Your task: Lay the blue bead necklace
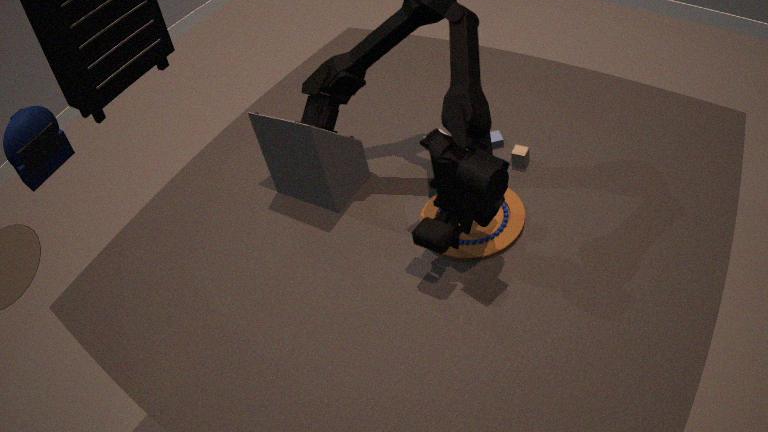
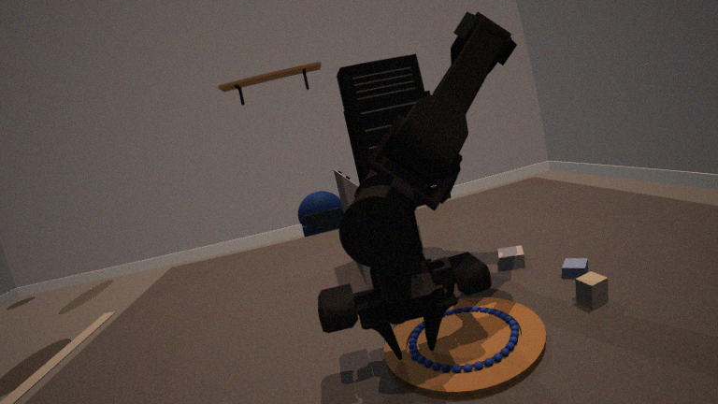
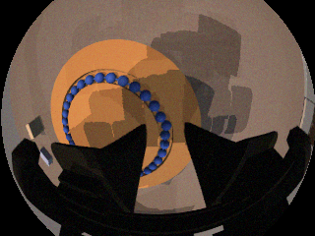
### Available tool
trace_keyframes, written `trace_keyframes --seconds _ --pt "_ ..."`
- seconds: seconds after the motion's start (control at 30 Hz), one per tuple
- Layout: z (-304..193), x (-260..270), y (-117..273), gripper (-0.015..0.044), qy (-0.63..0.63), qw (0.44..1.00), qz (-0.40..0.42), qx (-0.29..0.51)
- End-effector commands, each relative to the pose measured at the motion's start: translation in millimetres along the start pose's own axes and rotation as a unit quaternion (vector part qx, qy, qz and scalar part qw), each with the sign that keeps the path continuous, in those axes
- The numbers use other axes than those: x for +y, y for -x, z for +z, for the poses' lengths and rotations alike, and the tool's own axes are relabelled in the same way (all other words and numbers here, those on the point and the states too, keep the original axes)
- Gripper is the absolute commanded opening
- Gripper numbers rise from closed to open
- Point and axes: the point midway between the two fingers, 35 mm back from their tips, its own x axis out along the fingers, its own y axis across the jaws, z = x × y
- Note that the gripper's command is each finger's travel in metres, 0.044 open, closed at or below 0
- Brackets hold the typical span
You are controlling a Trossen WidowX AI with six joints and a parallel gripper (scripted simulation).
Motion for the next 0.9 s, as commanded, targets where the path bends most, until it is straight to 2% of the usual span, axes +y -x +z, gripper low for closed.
trace_keyframes --seconds 0.0,0.23,0.87 --pt "0.1 -0.1 0.6 0.0263 0.0 1.0 0.0 0.0" --pt "-0.8 0.4 1.9 0.044 -0.002 1.0 0.001 0.002" --pt "-0.8 0.4 5.0 0.044 -0.002 1.0 0.0 0.0"
